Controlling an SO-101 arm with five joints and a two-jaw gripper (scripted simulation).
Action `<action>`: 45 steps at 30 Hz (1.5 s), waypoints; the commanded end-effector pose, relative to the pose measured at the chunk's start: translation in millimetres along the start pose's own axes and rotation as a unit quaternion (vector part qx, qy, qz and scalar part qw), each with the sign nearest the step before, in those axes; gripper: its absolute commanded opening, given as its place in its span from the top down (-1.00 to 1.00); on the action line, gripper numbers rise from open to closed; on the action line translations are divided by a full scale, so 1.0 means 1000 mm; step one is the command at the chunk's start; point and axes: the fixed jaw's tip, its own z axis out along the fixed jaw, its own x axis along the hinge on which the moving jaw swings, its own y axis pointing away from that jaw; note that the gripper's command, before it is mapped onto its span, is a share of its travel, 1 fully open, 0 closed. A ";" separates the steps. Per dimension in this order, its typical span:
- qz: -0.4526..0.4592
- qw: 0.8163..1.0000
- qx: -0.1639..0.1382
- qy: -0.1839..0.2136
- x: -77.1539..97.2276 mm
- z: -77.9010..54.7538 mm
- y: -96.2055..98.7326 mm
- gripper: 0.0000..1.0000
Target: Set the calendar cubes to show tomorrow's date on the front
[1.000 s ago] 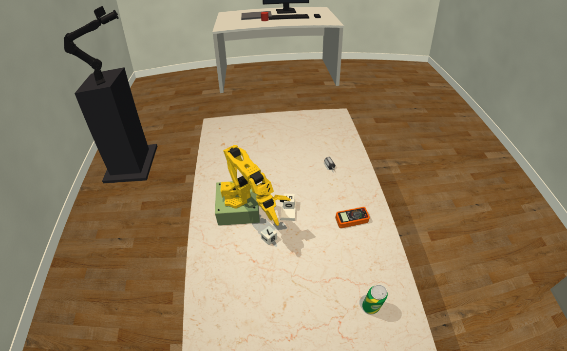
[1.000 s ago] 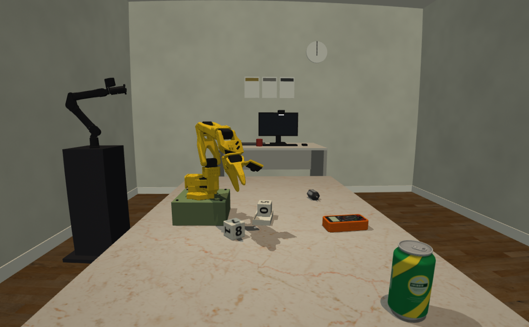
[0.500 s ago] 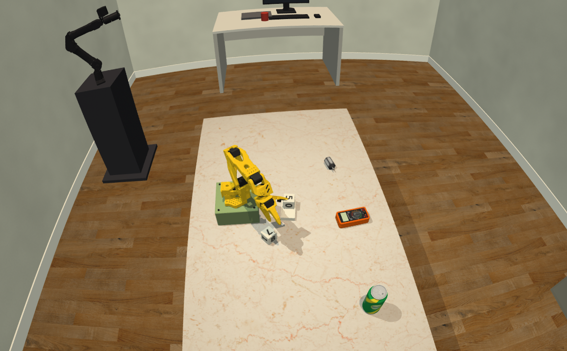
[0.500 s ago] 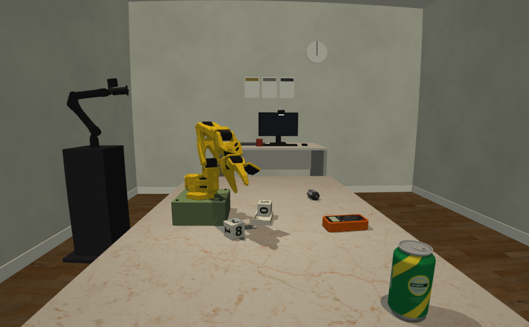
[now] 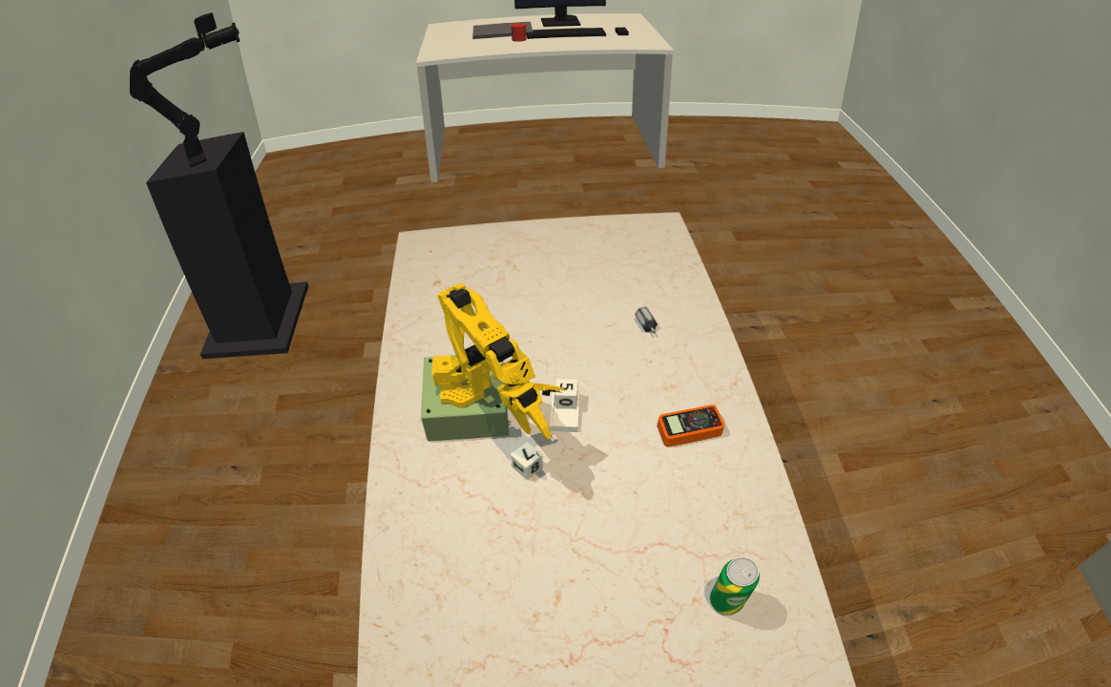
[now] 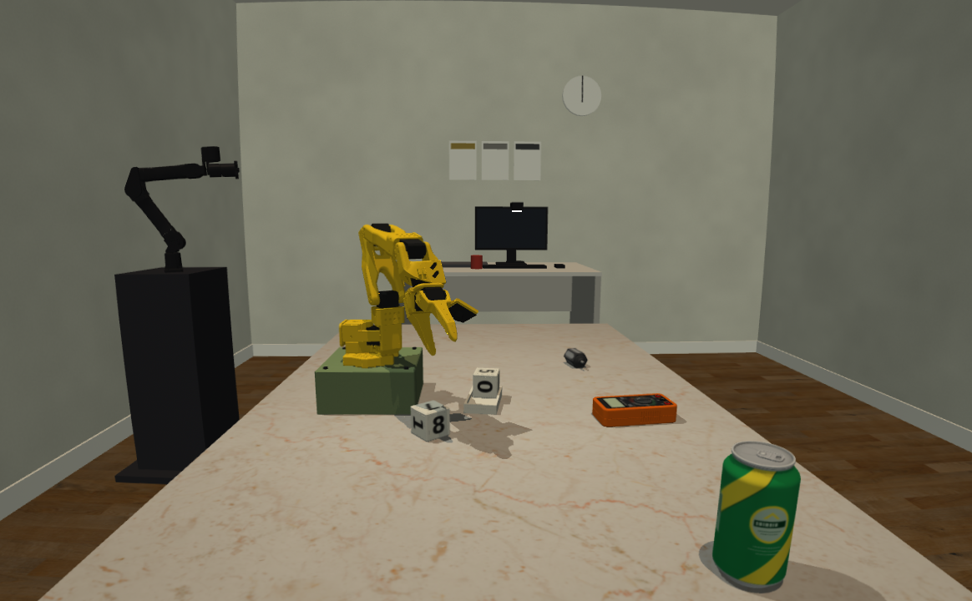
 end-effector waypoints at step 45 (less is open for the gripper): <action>0.000 0.970 -0.240 -0.028 -0.007 0.044 0.077 0.30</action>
